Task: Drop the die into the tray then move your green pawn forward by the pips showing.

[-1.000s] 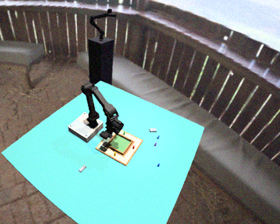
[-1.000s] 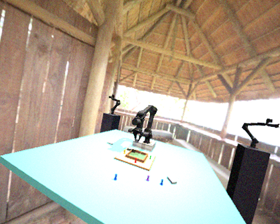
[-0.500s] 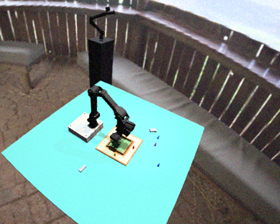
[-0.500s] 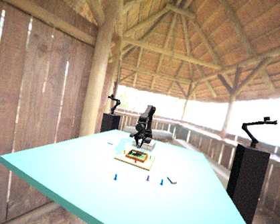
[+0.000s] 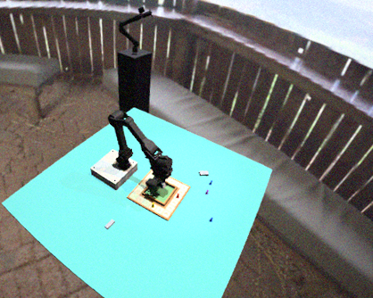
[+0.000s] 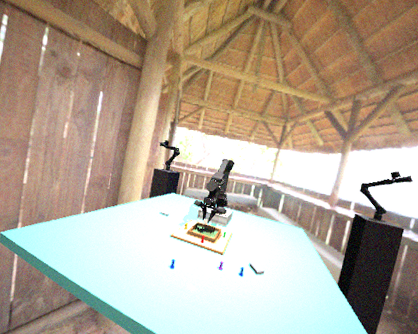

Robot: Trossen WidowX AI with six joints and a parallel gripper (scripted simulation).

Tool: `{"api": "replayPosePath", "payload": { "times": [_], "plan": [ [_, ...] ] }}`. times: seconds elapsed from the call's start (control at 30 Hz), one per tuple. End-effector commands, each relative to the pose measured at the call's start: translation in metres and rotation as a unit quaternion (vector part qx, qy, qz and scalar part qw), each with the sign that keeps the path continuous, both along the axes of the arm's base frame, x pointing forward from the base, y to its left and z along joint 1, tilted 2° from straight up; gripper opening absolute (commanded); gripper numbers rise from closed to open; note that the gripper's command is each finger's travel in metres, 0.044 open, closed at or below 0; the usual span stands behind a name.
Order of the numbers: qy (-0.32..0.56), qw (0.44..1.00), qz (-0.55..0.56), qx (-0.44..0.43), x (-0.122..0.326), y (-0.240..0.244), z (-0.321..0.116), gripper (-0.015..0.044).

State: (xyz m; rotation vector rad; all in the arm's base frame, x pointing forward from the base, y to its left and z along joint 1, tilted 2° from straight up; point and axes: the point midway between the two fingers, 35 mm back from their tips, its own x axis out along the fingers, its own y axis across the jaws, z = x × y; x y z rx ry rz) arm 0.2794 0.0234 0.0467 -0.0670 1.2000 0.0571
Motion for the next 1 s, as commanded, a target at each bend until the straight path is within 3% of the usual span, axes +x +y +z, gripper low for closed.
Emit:
{"api": "replayPosePath", "payload": {
  "times": [0.0, 0.37, 0.97],
  "plan": [
    [-0.060, 0.998, 0.004, 0.005, 0.001, 0.000, -0.002, 0.0000],
    [-0.234, 0.972, 0.008, 0.017, 0.001, 0.000, -0.003, 0.0000],
    [-0.236, 0.972, 0.010, 0.017, -0.028, 0.000, 0.026, 0.0000]
  ]
}}
